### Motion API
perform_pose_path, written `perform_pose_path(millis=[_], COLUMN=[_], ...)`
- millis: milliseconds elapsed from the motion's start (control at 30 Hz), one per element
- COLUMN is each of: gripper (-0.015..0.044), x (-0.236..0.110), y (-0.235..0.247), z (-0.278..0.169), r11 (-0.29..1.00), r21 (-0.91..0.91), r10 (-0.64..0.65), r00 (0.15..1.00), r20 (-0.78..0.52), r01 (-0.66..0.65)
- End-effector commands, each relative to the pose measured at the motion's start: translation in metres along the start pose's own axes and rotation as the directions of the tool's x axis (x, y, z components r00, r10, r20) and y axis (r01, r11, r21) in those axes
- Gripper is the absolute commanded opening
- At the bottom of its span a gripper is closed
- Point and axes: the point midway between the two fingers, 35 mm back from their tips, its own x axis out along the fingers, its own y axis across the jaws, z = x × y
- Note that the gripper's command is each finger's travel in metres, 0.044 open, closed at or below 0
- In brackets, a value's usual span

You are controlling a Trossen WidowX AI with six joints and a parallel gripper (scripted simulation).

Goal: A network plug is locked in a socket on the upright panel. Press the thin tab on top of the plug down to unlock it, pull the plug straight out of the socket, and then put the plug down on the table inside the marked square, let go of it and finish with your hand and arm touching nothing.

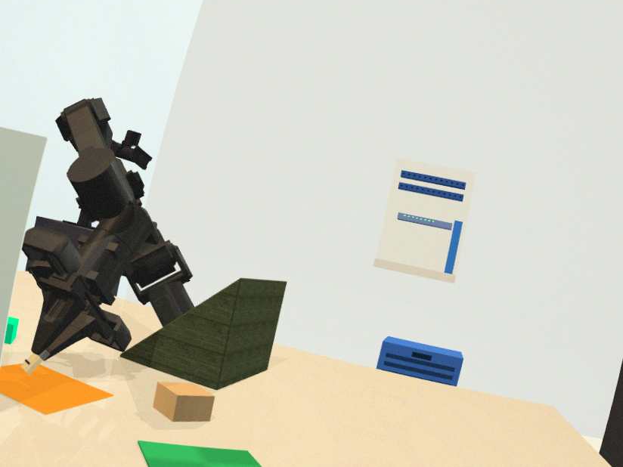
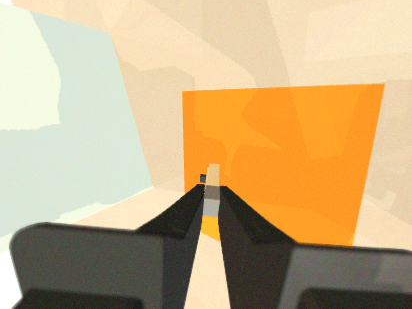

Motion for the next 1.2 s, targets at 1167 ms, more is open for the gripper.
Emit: perform_pose_path(millis=[1167], gripper=[0.0156], x=[0.0103], y=[-0.0089], z=[0.0027], r11=[1.000], r21=[-0.007], r10=[-0.006], r00=[1.000], r20=[0.000], r01=[0.006])
